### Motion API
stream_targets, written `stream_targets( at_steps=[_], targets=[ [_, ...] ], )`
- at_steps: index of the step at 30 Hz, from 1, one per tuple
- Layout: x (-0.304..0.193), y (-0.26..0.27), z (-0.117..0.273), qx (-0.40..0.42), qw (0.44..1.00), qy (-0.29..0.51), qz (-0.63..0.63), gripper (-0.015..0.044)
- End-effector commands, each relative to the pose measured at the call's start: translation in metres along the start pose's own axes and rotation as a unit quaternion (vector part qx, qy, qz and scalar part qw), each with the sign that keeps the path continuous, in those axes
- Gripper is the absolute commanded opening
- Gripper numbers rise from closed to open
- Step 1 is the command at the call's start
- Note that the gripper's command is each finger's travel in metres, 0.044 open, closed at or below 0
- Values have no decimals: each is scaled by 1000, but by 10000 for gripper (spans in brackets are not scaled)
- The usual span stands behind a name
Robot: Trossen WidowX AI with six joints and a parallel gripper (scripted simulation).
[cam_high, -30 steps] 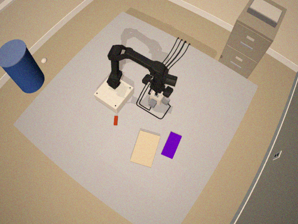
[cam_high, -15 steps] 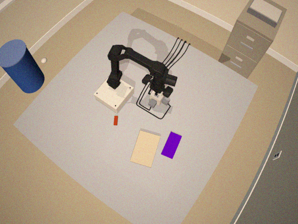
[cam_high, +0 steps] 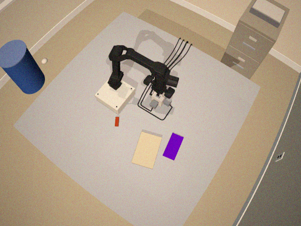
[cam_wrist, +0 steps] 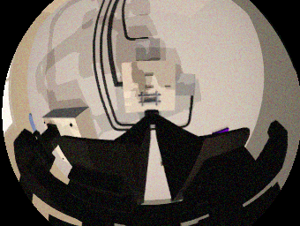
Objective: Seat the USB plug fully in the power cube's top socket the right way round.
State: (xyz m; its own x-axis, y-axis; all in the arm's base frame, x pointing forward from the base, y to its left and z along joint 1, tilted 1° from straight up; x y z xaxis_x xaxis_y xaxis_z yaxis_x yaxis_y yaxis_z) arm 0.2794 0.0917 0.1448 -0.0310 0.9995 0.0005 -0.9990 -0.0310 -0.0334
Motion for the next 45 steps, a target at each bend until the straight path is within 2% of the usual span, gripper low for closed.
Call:
stream_targets(
  at_steps=[1,45],
  targets=[
    [0,0,-1,0,1000,-3,3,0],
    [2,1,-6,0,1000,-21,7,0]
  ],
)
Point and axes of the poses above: the point midway between the two fingers, 35 mm back from their tips, its own z axis back along the fingers, its own y axis across the jaws, x = y × z, the point moved 4 cm from there along z, back along the fingers, and after that the axes turned 1 degree about -z, right-handed, at the moved point
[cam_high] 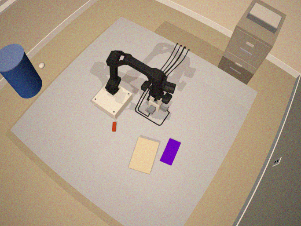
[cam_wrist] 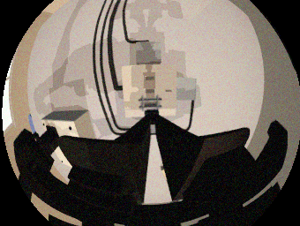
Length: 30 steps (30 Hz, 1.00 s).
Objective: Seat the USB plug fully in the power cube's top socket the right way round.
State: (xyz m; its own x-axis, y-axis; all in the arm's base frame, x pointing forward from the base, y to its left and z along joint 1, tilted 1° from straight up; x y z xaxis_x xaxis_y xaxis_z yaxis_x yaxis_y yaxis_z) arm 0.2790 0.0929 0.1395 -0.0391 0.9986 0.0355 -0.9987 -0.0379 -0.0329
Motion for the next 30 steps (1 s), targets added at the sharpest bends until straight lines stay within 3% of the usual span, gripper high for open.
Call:
stream_targets(
  at_steps=[1,30],
  targets=[
    [0,0,-1,0,1000,-3,3,0],
    [1,0,-4,0,1000,-15,5,0]
  ],
)
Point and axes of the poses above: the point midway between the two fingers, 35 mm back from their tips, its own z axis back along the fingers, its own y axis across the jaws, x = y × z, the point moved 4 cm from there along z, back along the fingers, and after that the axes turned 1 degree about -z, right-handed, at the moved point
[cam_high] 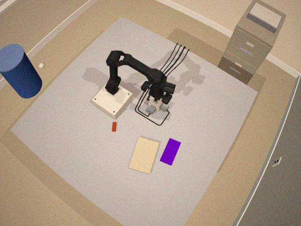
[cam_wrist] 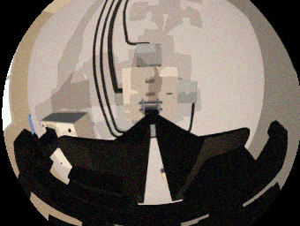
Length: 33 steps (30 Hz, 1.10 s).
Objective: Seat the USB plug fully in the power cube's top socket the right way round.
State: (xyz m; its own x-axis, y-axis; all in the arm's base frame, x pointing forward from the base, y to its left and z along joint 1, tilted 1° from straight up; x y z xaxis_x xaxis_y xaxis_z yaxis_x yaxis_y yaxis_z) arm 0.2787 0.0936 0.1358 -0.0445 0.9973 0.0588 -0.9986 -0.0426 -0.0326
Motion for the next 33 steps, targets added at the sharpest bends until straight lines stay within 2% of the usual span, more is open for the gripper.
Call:
stream_targets(
  at_steps=[1,33],
  targets=[
    [0,0,-1,0,1000,-3,3,0],
    [1,0,-5,0,1000,-10,4,0]
  ],
)
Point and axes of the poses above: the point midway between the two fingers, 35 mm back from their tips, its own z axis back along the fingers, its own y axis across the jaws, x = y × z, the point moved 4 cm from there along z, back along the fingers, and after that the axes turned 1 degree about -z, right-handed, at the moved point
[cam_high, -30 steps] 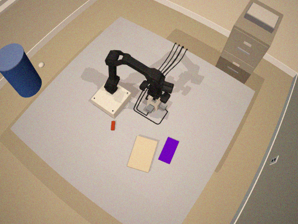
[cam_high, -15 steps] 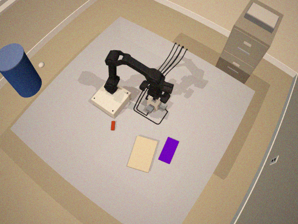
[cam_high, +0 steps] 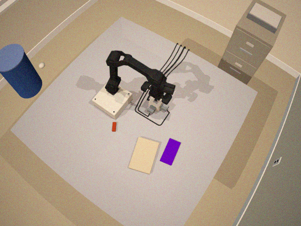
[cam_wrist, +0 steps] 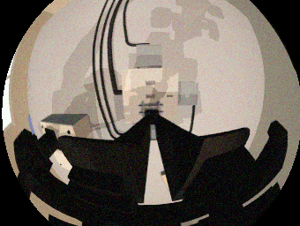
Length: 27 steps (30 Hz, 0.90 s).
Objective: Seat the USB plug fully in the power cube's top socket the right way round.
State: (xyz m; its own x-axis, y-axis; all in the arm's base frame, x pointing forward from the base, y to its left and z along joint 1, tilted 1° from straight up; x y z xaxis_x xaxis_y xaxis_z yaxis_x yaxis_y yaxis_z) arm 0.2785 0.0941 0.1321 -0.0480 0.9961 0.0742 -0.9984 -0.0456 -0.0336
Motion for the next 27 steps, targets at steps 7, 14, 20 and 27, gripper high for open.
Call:
stream_targets(
  at_steps=[7,14,20,27],
  targets=[
    [0,0,-2,0,1000,-2,3,0],
    [0,0,-2,0,1000,-2,3,0],
    [0,0,-3,0,1000,-2,3,0],
    [0,0,-4,0,1000,-2,3,0]
  ],
)
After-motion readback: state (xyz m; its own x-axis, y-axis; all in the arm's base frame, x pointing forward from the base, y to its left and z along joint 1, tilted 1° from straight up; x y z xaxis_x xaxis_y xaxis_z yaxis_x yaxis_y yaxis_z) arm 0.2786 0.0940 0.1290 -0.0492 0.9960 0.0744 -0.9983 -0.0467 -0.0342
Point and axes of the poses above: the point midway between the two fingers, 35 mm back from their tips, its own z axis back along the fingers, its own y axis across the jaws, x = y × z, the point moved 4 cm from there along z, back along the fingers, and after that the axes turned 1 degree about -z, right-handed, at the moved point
